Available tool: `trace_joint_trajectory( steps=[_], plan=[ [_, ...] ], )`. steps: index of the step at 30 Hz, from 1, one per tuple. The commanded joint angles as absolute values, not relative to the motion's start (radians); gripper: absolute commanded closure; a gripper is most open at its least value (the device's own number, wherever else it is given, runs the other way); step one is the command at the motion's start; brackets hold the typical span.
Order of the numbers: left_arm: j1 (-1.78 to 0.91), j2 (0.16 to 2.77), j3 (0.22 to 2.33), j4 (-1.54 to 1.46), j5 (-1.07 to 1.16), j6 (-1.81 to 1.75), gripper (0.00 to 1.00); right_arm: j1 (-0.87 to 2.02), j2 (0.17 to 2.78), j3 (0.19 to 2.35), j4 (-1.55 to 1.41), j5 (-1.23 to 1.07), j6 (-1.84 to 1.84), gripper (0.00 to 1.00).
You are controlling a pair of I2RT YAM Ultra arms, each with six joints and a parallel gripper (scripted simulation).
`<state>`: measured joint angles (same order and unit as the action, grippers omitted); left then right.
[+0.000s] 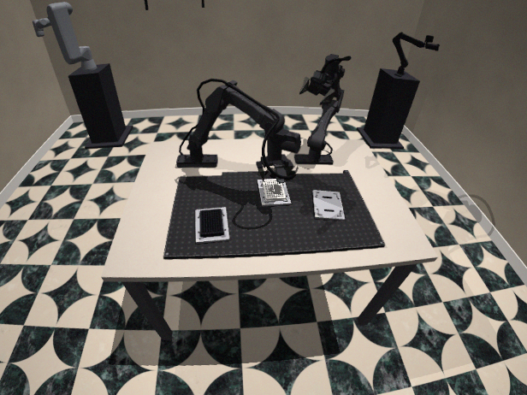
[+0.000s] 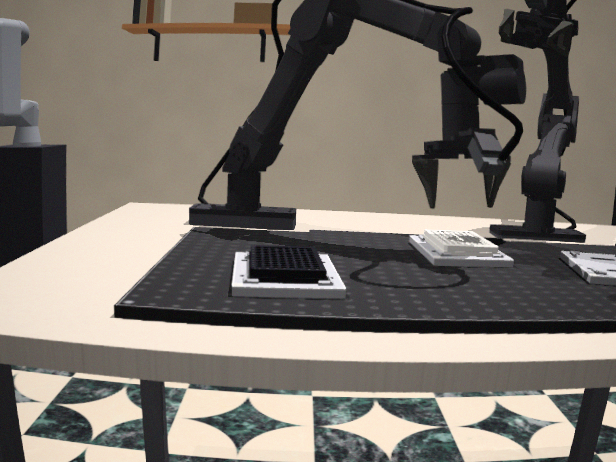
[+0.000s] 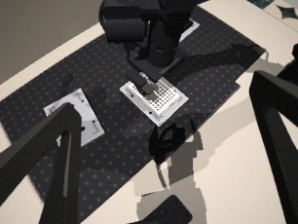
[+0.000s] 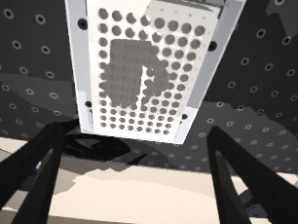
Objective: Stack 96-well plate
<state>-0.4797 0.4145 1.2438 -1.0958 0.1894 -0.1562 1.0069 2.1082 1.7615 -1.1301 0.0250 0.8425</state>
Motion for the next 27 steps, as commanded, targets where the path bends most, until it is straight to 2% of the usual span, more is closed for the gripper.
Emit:
trace_joint_trajectory(
  steps=[1, 11, 27],
  plan=[
    [-0.545, 0.396, 1.273, -1.13, 0.146, -0.184, 0.0, 0.992, 2.152, 1.853, -1.253, 0.0, 0.902, 0.0],
    [-0.564, 0.395, 1.273, -1.13, 0.14, -0.188, 0.0, 0.986, 2.218, 1.954, -1.289, -0.004, 0.908, 0.0],
    [-0.567, 0.395, 1.273, -1.13, 0.138, -0.186, 0.0, 0.982, 2.2, 1.835, -1.194, -0.002, 0.906, 0.0]
  ],
)
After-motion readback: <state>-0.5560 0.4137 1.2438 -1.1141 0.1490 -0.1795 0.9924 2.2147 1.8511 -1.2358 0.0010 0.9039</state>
